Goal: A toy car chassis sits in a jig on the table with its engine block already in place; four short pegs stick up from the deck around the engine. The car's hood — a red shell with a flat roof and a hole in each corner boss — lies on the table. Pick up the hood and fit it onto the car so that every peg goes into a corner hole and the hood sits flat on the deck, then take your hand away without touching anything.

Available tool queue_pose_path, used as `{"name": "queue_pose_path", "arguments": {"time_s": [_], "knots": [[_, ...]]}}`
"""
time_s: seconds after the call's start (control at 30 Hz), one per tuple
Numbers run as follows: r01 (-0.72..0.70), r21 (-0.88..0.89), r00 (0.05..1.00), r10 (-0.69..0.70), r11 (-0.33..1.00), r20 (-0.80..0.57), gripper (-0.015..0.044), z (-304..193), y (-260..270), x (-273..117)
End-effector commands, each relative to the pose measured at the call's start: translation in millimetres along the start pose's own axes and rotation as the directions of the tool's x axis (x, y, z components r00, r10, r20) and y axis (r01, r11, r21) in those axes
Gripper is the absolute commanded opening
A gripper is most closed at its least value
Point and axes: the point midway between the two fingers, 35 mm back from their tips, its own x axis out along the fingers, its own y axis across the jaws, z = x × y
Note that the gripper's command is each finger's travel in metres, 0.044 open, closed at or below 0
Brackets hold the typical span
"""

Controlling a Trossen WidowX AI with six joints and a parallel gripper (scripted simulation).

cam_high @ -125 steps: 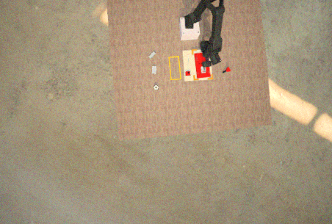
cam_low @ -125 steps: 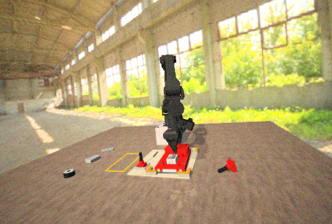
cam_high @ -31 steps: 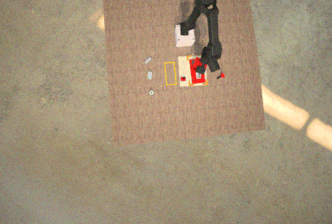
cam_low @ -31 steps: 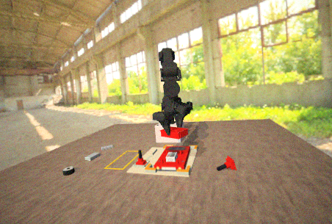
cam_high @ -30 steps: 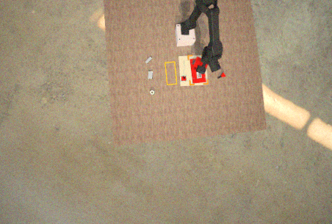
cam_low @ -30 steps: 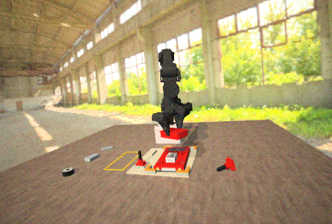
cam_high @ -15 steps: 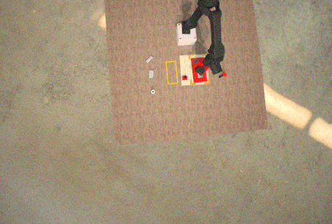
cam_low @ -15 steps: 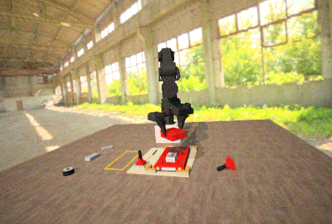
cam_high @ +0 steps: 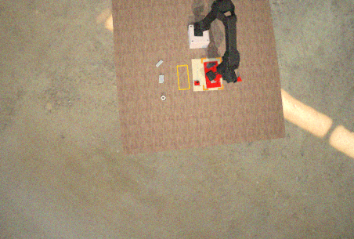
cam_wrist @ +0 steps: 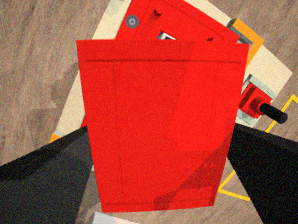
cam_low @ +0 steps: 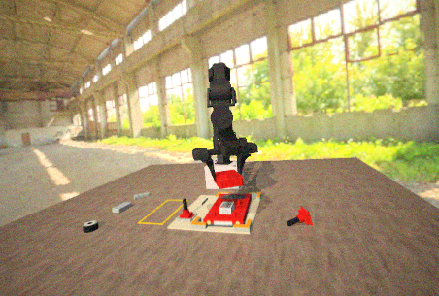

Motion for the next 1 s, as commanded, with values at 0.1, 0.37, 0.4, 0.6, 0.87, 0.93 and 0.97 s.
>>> {"name": "queue_pose_path", "arguments": {"time_s": [0.1, 0.37, 0.4, 0.6, 0.87, 0.93, 0.97], "knots": [[0.006, 0.14, 1.0, -0.007, 0.99, 0.006, 0.0, 9.6, -5.0, -2.1], [0.005, 0.299, 1.0, -0.008, 0.954, 0.008, 0.0, 18.7, -9.6, -1.9], [0.005, 0.318, 1.0, -0.008, 0.948, 0.008, 0.0, 19.8, -10.1, -1.9], [0.003, 0.428, 1.0, -0.008, 0.904, 0.01, 0.0, 26.2, -13.5, -1.5], [0.003, 0.44, 1.0, -0.008, 0.898, 0.01, 0.0, 26.1, -13.3, 2.8], [0.003, 0.44, 1.0, -0.008, 0.898, 0.01, 0.0, 26.1, -13.3, 9.0], [0.003, 0.44, 1.0, -0.008, 0.898, 0.01, 0.0, 26.3, -13.4, 13.3]]}}
